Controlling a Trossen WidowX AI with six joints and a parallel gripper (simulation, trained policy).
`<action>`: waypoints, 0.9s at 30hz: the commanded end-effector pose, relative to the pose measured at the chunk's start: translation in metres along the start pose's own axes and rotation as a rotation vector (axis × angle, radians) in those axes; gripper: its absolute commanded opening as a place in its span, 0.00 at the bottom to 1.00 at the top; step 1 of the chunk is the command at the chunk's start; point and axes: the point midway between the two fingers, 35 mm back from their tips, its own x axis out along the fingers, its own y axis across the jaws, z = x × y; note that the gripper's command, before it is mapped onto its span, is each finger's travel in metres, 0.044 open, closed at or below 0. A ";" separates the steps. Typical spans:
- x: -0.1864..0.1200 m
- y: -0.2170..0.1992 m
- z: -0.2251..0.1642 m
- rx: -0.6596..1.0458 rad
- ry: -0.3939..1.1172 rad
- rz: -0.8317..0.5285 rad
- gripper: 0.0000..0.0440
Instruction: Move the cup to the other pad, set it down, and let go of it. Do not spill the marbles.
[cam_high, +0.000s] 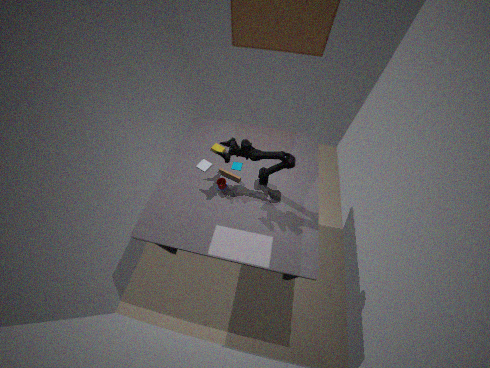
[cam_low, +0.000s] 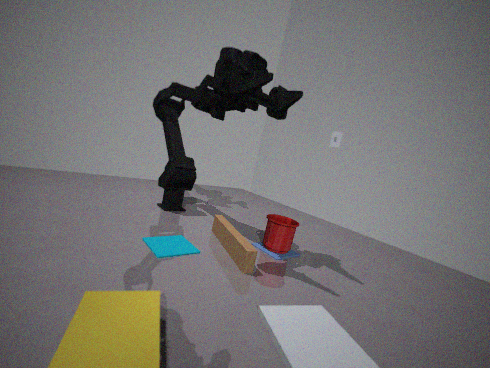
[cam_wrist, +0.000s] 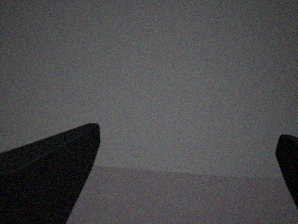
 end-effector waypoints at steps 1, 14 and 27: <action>0.000 0.001 0.001 0.000 0.001 0.003 0.85; 0.010 0.011 0.004 0.035 0.085 0.033 0.11; 0.024 0.030 0.005 0.152 0.219 0.078 0.27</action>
